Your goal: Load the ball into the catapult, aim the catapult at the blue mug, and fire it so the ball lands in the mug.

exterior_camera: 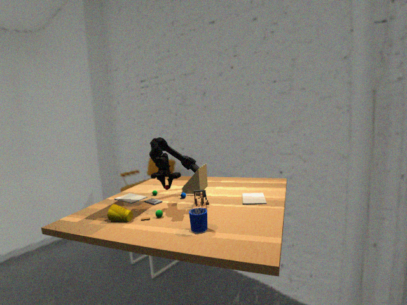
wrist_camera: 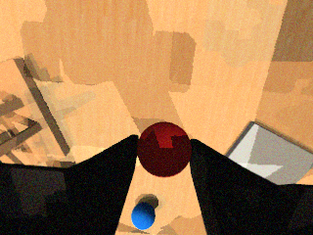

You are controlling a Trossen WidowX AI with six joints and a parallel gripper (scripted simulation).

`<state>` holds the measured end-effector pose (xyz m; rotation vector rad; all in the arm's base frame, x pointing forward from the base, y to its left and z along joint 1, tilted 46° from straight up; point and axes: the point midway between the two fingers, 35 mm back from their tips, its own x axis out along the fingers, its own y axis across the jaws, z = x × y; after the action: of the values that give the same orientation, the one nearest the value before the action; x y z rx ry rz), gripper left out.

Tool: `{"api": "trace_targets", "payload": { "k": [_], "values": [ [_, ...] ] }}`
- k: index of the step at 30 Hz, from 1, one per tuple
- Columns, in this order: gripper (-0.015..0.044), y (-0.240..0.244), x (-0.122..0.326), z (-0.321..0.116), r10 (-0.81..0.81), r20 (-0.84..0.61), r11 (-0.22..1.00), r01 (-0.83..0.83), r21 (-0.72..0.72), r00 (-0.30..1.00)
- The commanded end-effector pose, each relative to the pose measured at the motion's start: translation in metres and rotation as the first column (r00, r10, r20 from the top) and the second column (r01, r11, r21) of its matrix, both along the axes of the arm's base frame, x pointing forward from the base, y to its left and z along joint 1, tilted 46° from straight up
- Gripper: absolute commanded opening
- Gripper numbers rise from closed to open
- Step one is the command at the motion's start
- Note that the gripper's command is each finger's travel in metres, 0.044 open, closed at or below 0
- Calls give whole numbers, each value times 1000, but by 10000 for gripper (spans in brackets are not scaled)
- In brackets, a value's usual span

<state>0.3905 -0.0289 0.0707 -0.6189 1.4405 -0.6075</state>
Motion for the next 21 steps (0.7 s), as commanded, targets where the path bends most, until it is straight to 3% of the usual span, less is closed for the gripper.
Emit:
{"api": "trace_targets", "payload": {
  "k": [1, 13, 21],
  "values": [
    [0, 25, -20, -39, 15, -106, 1000, -14, 11, 994],
    [0, 72, -94, -121, 12, -354, 999, -22, -25, 935],
    [0, 83, -132, -149, -13, -451, 997, -25, -77, 892]
  ]
}}
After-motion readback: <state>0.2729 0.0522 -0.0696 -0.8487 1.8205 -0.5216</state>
